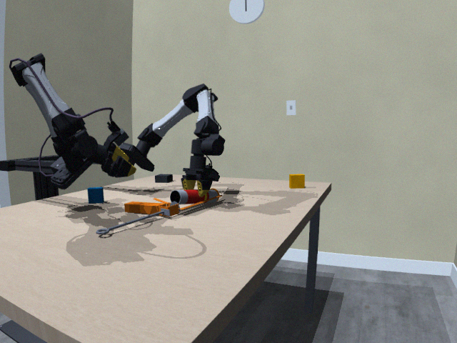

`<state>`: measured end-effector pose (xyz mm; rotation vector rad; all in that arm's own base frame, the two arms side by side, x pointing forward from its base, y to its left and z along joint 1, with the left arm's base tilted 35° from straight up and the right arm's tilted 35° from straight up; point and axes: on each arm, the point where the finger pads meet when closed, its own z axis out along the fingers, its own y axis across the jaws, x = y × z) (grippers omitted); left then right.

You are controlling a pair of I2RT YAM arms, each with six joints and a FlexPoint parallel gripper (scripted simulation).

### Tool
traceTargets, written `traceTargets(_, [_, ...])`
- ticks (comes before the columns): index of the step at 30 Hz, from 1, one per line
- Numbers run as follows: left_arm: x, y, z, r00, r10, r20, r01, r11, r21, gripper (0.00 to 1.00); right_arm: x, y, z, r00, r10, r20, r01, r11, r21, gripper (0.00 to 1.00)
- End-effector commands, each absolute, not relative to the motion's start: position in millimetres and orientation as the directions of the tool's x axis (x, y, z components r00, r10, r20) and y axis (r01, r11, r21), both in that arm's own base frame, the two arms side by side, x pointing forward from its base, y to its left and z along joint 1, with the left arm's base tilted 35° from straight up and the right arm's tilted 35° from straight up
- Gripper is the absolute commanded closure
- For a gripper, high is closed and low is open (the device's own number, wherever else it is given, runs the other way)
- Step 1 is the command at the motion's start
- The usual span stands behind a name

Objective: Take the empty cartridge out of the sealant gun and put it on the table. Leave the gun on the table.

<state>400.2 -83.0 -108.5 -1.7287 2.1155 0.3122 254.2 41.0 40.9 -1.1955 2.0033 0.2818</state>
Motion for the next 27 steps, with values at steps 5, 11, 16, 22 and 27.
traceTargets(5, [403, -82, -90, -0.162, -0.922, -0.351, -0.973, 0.209, -0.100, 0.64, 263, 48, 61, -0.173, -0.666, -0.726, -0.826, 0.500, -0.261, 0.00])
traceTargets(11, [403, -82, -92, -0.163, -0.922, -0.352, -0.973, 0.209, -0.097, 0.64, 260, 49, 63, -0.158, -0.684, -0.712, -0.833, 0.480, -0.276, 0.00])
traceTargets(16, [405, -83, -92, -0.155, -0.924, -0.350, -0.974, 0.203, -0.105, 0.64, 260, 49, 65, -0.149, -0.695, -0.704, -0.833, 0.471, -0.289, 0.00])
traceTargets(22, [394, -98, -103, -0.164, -0.921, -0.354, -0.977, 0.202, -0.071, 0.64, 260, 40, 69, -0.154, -0.707, -0.690, -0.817, 0.484, -0.314, 0.00])
traceTargets(27, [389, -113, -108, -0.154, -0.923, -0.353, -0.980, 0.189, -0.065, 0.64, 259, 36, 74, -0.144, -0.714, -0.685, -0.808, 0.484, -0.335, 0.00])
